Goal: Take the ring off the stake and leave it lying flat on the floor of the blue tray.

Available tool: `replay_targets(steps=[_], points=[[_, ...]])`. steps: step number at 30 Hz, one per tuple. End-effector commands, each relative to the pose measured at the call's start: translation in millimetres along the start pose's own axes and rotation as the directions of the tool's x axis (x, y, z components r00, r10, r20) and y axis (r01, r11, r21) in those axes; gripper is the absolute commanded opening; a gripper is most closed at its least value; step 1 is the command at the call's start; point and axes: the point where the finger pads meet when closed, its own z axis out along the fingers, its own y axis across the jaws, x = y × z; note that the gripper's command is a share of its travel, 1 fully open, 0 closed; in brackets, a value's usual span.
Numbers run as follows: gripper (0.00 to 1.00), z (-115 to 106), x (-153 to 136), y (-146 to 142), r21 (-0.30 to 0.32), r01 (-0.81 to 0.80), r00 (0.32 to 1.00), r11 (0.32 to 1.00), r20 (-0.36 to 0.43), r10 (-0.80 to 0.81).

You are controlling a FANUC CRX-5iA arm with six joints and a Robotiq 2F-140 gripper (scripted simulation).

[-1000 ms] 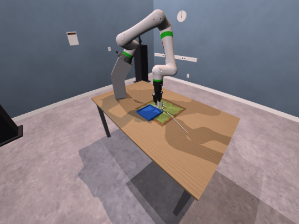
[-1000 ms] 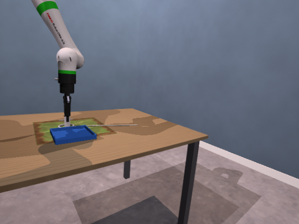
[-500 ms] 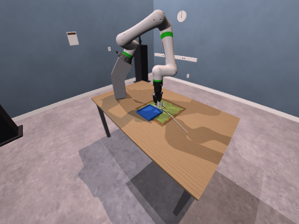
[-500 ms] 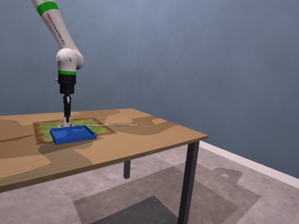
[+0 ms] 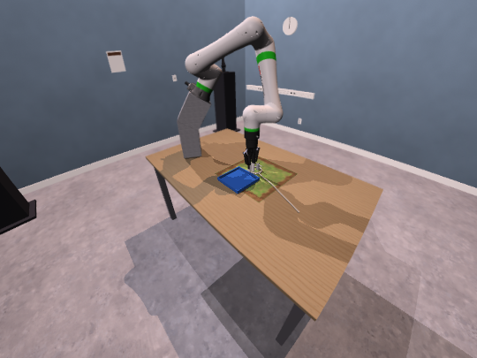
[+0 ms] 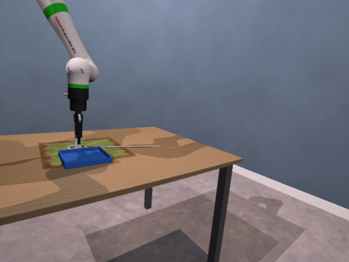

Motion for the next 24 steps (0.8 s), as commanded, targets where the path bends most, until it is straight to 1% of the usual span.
replay_targets(steps=[1, 24], points=[[0.24, 0.5, 0.9, 0.1, 0.0, 0.0, 1.0, 1.0, -0.001, 0.0], [0.24, 4.4, 0.9, 0.1, 0.0, 0.0, 1.0, 1.0, -0.001, 0.0]])
